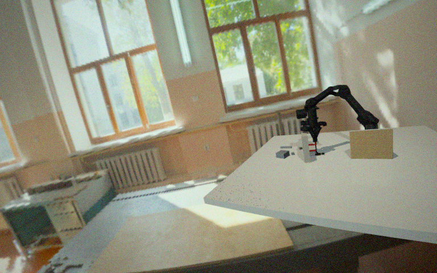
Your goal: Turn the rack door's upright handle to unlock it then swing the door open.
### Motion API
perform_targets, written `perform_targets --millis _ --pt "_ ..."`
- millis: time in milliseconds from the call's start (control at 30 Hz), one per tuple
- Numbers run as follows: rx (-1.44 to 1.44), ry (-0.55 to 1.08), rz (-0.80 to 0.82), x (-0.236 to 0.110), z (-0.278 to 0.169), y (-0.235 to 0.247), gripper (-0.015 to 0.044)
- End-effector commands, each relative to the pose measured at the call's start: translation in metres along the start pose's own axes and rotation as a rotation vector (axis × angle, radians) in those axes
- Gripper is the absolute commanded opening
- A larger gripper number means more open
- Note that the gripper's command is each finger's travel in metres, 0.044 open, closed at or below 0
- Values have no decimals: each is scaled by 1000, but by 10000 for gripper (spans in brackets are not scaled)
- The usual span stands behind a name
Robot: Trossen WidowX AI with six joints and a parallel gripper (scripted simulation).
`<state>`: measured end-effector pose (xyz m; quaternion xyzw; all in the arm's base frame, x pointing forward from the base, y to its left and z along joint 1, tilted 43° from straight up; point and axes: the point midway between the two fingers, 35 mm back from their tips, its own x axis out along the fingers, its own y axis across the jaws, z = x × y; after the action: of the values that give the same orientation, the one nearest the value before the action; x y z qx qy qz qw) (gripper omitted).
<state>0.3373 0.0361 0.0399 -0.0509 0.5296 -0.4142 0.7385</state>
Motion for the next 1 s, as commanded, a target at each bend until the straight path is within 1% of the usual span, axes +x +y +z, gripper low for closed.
perform_targets --millis 0,533,933,967 --pt "189 -2 0 0 0 0 23" --pt "969 -2 1 0 0 0 23" --pt "1001 -2 1 0 0 0 23" --pt "1001 -2 1 0 0 0 49"
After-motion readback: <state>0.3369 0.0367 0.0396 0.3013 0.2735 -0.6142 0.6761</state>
